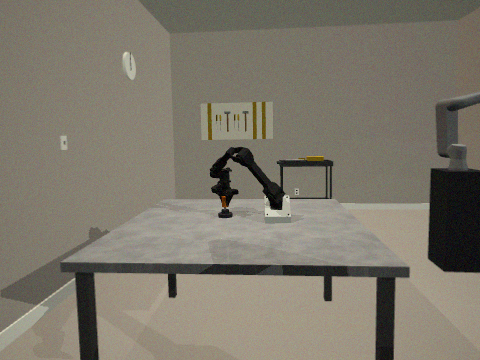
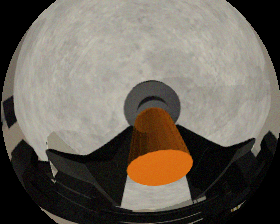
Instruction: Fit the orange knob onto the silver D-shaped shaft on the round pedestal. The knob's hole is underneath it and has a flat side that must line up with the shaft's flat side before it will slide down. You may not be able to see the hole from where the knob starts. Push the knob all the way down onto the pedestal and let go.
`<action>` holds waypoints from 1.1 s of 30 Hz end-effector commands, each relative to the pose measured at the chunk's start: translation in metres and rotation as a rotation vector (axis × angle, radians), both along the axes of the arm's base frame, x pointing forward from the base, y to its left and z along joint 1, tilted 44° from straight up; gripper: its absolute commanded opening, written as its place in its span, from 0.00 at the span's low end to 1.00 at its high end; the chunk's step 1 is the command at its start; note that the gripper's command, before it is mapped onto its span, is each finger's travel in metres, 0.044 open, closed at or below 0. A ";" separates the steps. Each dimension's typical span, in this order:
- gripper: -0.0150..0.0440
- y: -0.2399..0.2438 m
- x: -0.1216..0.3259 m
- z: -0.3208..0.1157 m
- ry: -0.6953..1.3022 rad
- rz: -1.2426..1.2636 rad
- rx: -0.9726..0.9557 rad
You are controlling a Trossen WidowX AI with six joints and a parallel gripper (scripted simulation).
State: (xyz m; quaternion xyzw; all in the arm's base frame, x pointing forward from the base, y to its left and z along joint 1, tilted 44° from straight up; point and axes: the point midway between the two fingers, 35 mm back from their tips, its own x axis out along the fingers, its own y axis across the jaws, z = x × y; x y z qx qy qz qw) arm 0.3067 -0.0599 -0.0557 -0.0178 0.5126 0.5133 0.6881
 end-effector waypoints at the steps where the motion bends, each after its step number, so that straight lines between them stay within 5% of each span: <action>1: 0.25 -0.004 0.002 0.002 -0.013 0.005 -0.003; 33: 0.25 -0.004 0.002 0.002 -0.211 0.214 0.012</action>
